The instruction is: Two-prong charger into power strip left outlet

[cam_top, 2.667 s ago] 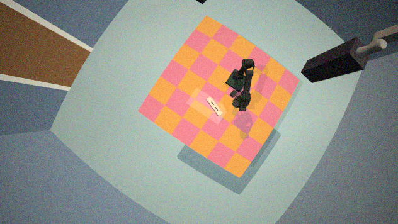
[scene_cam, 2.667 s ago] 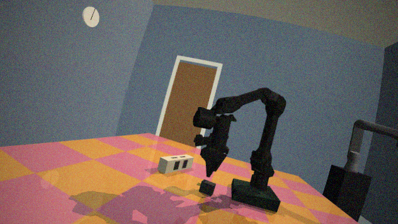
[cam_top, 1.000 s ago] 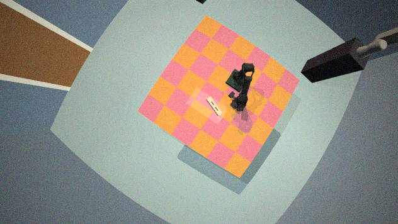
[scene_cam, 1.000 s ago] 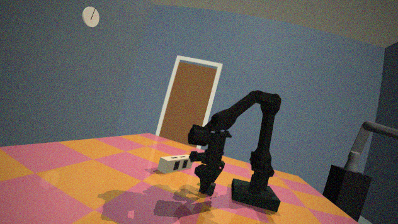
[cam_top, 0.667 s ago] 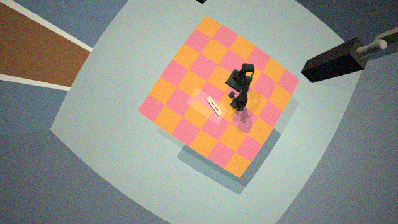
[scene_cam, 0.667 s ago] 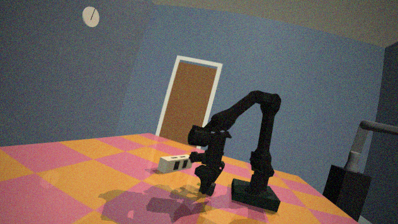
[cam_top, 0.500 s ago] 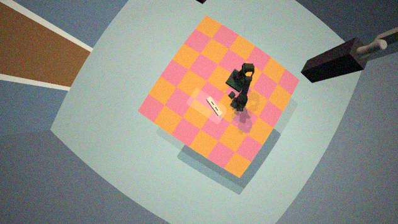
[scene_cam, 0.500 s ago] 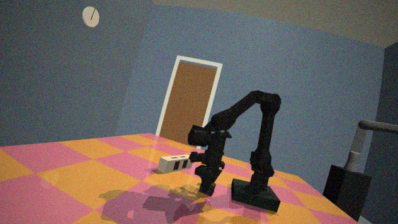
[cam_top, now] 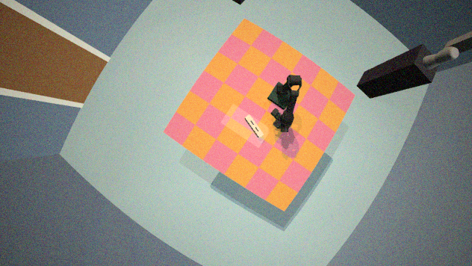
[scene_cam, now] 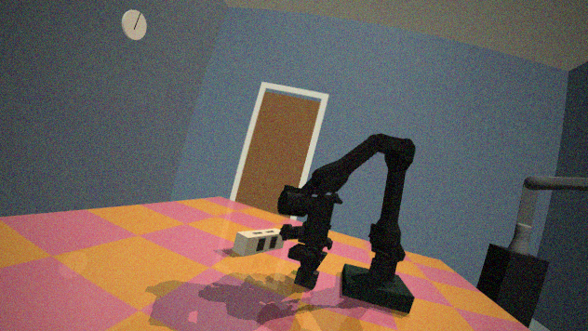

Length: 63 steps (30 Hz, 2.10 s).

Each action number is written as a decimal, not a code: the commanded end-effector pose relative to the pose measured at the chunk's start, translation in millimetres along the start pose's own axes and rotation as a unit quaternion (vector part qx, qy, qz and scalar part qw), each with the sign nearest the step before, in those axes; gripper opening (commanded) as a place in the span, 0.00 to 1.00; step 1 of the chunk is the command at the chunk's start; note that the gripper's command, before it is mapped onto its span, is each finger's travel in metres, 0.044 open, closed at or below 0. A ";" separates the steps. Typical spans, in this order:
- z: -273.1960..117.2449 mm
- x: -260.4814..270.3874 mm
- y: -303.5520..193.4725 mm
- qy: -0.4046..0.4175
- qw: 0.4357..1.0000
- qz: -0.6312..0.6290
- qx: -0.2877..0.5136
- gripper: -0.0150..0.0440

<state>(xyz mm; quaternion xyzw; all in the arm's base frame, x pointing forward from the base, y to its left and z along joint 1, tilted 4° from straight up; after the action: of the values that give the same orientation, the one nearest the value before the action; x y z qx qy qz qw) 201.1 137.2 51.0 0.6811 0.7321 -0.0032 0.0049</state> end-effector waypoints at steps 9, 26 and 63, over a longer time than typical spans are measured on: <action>-46.2 1.2 -6.3 -0.002 1.000 -0.001 0.001 0.25; -46.5 -8.8 5.3 -0.001 1.000 0.016 0.000 0.25; -18.0 -64.2 56.0 0.002 0.996 0.084 -0.006 0.25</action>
<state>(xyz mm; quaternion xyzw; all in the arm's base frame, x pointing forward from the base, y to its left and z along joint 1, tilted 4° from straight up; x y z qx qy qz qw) 255.7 83.4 74.6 0.7366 0.6762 0.0051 0.0084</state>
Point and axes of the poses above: the point midway between the two fingers, 35 mm back from their tips, its own z axis out along the fingers, its own x axis across the jaws, y = z × x, the point moved 3 cm from there along -z, back along the fingers, and after that the axes turned 11 degrees about -z, right-handed, at the moved point
